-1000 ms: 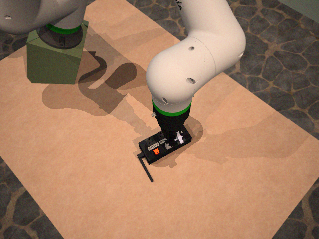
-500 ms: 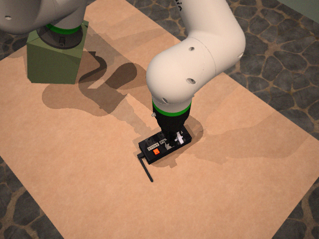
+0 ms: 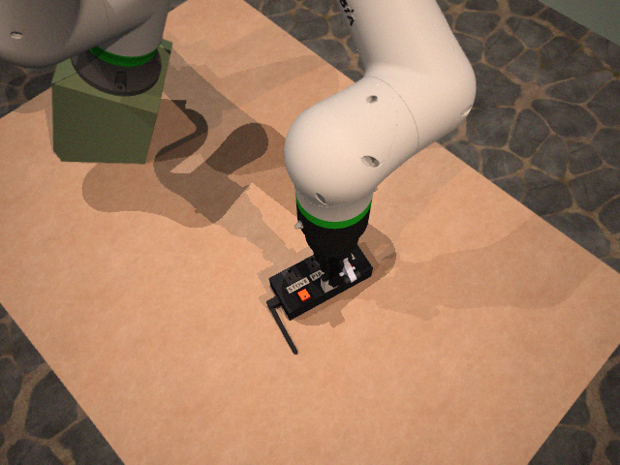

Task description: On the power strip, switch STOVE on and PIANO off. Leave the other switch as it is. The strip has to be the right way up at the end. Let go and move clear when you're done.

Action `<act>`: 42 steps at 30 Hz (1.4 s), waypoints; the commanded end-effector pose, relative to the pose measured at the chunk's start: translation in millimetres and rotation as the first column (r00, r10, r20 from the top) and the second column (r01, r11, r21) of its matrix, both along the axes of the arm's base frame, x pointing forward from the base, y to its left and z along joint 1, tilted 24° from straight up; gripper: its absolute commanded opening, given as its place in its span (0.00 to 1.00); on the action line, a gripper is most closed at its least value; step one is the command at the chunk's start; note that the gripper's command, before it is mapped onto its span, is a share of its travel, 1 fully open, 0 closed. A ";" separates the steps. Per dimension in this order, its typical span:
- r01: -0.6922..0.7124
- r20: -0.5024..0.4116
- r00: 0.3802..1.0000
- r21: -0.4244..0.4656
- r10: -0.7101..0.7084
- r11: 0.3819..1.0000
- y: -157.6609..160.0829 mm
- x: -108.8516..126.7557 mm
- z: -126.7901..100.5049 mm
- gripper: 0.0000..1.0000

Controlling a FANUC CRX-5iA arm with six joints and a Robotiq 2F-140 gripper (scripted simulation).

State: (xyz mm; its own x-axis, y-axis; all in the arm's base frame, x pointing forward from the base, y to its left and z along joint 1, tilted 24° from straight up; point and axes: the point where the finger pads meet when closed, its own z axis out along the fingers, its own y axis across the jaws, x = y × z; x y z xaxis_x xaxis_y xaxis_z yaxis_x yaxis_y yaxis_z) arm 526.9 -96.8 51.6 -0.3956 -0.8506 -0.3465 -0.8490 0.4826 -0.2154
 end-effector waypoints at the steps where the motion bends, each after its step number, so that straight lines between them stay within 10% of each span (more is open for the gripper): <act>1: 0.000 0.000 1.000 0.000 0.000 1.000 0.2 0.5 -1.0 0.00; 42: 0.000 0.000 1.000 0.000 0.000 1.000 -6.9 -11.4 29.9 0.00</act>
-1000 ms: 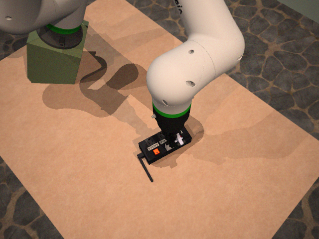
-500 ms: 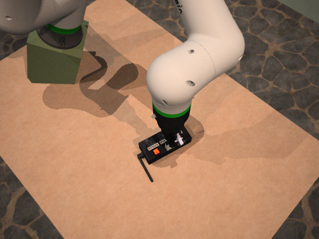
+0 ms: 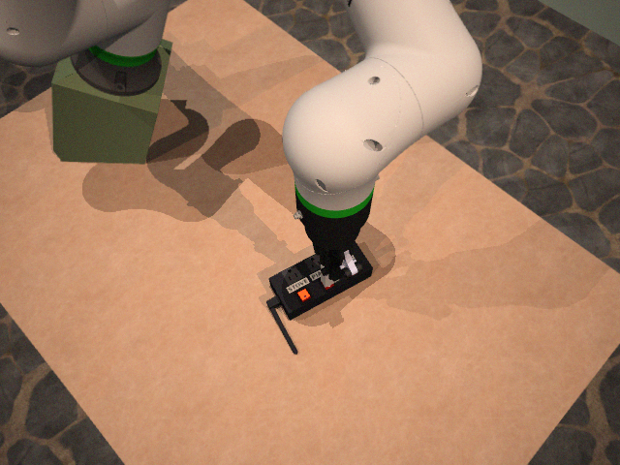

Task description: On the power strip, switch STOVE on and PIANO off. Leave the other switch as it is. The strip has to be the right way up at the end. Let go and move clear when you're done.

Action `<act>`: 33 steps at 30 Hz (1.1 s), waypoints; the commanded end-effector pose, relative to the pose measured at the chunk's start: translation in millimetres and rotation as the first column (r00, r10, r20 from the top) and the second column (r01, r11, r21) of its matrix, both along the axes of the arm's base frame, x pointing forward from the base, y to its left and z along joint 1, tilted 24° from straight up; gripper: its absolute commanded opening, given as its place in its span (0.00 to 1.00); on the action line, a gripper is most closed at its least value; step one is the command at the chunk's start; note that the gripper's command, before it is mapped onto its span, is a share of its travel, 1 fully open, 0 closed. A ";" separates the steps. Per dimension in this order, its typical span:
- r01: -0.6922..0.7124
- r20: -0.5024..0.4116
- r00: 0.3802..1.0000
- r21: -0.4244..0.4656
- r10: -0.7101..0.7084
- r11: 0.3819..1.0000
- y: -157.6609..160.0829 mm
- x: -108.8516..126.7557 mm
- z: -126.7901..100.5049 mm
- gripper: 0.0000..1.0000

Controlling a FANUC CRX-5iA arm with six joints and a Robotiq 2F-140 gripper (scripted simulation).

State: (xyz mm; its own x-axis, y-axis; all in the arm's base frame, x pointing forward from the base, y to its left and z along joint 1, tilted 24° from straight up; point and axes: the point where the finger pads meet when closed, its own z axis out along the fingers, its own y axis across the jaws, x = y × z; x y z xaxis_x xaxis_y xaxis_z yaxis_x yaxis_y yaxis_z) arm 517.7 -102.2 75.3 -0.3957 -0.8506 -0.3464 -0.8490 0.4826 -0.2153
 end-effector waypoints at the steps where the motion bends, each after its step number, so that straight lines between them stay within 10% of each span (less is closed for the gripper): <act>1: 0.000 0.000 1.000 0.000 0.000 1.000 -1.8 -2.8 7.8 0.00; 25: 0.000 0.000 1.000 0.000 0.000 1.000 -2.4 -3.8 10.2 0.00; 26: 0.000 0.000 1.000 0.000 0.000 1.000 -2.4 -3.8 10.2 1.00; 33: 0.000 0.000 1.000 0.000 0.000 1.000 -4.5 -7.3 19.3 1.00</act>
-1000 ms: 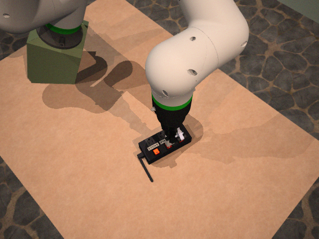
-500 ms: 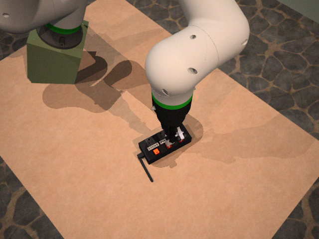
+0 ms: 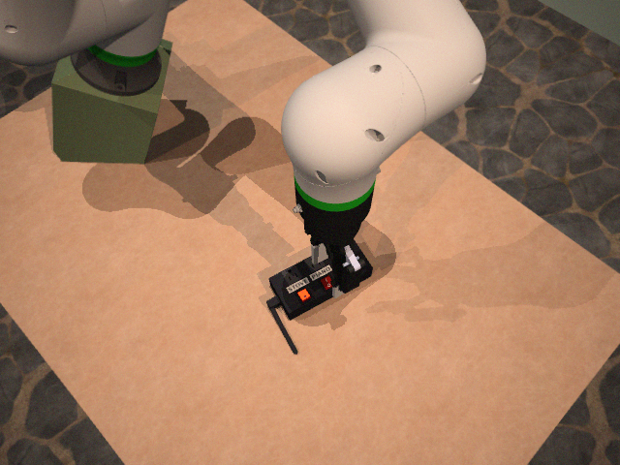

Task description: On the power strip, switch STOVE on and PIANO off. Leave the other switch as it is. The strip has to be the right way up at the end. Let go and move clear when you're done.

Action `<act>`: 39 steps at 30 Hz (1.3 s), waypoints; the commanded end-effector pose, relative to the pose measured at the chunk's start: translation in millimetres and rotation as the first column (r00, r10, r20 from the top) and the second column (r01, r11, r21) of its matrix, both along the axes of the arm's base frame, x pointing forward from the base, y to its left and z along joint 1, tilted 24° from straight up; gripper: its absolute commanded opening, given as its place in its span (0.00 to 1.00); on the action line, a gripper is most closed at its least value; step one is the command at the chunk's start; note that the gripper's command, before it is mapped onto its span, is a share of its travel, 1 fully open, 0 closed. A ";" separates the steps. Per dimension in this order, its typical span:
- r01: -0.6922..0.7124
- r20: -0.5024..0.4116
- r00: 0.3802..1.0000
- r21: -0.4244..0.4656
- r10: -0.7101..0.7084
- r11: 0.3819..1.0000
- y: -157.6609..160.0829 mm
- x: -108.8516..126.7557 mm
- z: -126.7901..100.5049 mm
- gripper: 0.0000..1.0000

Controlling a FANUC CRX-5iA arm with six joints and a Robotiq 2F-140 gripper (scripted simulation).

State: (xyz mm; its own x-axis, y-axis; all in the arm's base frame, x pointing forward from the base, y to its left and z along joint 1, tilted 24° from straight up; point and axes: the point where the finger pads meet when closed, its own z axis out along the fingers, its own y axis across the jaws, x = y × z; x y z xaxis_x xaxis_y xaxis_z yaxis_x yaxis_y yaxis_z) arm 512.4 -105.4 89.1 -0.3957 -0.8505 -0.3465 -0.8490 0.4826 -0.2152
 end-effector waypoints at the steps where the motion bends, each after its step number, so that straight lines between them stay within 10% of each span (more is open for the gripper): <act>1: 0.000 0.000 1.000 0.000 0.000 1.000 -2.1 -3.1 8.6 1.00; 19: 0.000 0.000 1.000 0.000 0.000 1.000 -16.2 -26.8 70.4 1.00; 39: 0.000 0.000 1.000 0.000 0.000 1.000 -16.8 -27.9 73.1 1.00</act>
